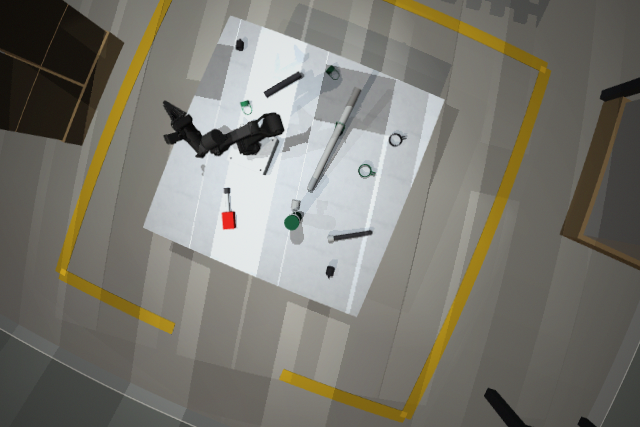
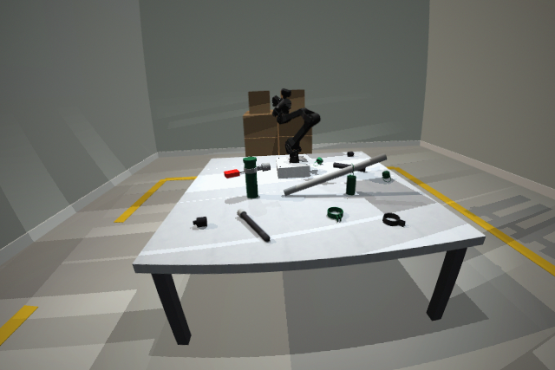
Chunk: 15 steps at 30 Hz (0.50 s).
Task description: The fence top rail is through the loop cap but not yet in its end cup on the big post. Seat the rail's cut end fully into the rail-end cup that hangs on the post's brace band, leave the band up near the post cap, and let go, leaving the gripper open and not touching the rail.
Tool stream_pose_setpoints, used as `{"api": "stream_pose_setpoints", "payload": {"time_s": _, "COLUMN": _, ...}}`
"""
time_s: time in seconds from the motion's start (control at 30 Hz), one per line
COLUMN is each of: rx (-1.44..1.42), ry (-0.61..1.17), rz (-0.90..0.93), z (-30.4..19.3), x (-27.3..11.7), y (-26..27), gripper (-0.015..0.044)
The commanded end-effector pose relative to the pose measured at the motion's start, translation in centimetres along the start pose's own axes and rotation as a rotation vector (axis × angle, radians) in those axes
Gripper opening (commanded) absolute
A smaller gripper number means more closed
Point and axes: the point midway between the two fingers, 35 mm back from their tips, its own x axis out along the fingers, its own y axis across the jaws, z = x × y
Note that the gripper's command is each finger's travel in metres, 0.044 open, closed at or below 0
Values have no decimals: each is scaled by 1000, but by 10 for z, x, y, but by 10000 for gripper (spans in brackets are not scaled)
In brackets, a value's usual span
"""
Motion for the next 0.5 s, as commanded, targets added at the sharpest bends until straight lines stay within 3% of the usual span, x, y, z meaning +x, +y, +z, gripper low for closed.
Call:
{"api": "stream_pose_setpoints", "payload": {"time_s": 0.0, "rx": 2, "ry": -5, "rz": 1, "z": 1, "x": 0, "y": 0, "gripper": 426}}
{"api": "stream_pose_setpoints", "payload": {"time_s": 0.33, "rx": 151, "ry": -395, "rz": 108, "z": 90, "x": -39, "y": 0, "gripper": 440}}
{"api": "stream_pose_setpoints", "payload": {"time_s": 0.47, "rx": 278, "ry": -617, "rz": 200, "z": 135, "x": -76, "y": -6, "gripper": 440}}
